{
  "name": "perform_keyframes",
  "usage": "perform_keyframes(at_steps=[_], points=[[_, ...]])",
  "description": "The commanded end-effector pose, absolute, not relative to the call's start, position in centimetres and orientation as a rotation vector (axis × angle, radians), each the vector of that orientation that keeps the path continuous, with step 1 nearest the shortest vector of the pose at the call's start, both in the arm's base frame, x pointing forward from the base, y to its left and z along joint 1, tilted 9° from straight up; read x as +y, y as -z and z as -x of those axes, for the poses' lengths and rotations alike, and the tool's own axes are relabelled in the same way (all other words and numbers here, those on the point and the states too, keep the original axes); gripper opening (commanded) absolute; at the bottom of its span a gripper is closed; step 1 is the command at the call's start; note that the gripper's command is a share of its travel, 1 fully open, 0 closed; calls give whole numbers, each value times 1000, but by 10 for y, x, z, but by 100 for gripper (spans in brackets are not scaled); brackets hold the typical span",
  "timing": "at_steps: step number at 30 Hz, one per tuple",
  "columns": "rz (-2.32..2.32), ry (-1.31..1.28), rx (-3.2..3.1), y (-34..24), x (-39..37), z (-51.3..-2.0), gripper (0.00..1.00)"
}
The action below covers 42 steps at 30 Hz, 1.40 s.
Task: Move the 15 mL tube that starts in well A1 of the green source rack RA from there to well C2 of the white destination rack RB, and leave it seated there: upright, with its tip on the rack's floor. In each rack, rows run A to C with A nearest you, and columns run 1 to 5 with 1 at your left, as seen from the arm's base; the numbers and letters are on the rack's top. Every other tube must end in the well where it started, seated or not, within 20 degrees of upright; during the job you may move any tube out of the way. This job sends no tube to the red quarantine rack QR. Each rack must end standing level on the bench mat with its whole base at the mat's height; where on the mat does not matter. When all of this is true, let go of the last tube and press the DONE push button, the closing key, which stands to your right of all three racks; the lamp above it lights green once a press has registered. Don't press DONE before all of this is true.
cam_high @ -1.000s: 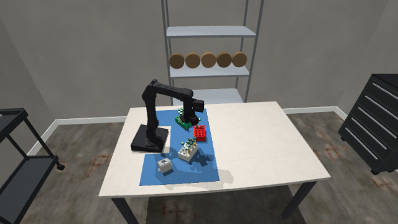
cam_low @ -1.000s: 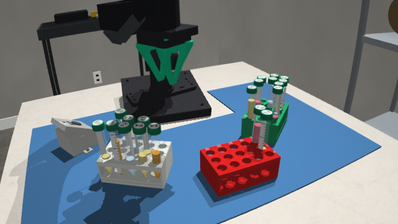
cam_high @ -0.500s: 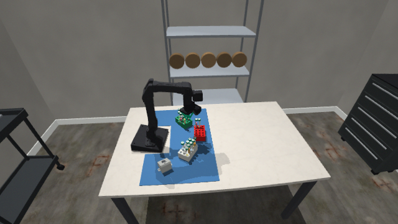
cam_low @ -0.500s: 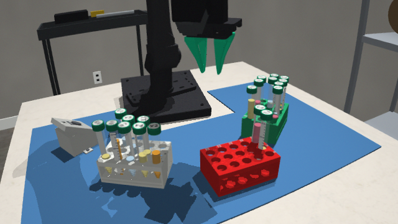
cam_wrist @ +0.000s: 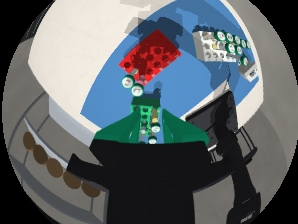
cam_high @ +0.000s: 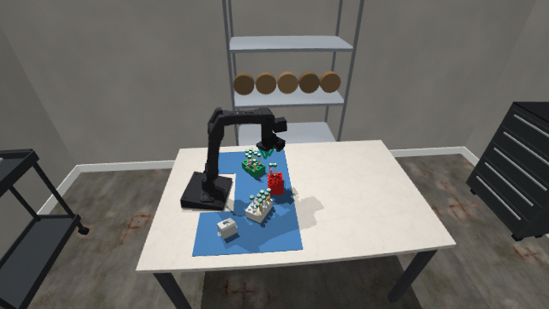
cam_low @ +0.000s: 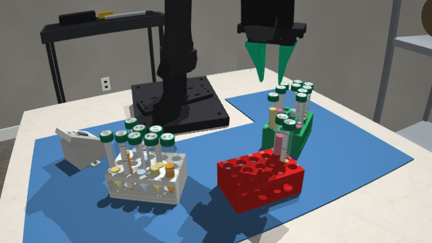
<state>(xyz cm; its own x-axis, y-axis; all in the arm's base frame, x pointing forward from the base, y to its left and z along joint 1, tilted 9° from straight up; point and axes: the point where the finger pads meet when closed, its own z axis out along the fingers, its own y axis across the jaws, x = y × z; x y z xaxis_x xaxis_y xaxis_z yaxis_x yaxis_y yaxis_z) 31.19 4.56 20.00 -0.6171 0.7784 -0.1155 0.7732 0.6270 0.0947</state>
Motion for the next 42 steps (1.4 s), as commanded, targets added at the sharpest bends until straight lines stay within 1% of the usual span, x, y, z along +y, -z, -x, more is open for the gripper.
perform_keyframes(at_steps=[1, 8, 24, 42], points=[[-1326, -63, 2661, -210, 53, -320, 30], [-1326, -64, 2661, -213, 68, -335, 30], [-1326, -64, 2661, -212, 64, -331, 30], [-1326, -64, 2661, -183, 63, -339, 30]])
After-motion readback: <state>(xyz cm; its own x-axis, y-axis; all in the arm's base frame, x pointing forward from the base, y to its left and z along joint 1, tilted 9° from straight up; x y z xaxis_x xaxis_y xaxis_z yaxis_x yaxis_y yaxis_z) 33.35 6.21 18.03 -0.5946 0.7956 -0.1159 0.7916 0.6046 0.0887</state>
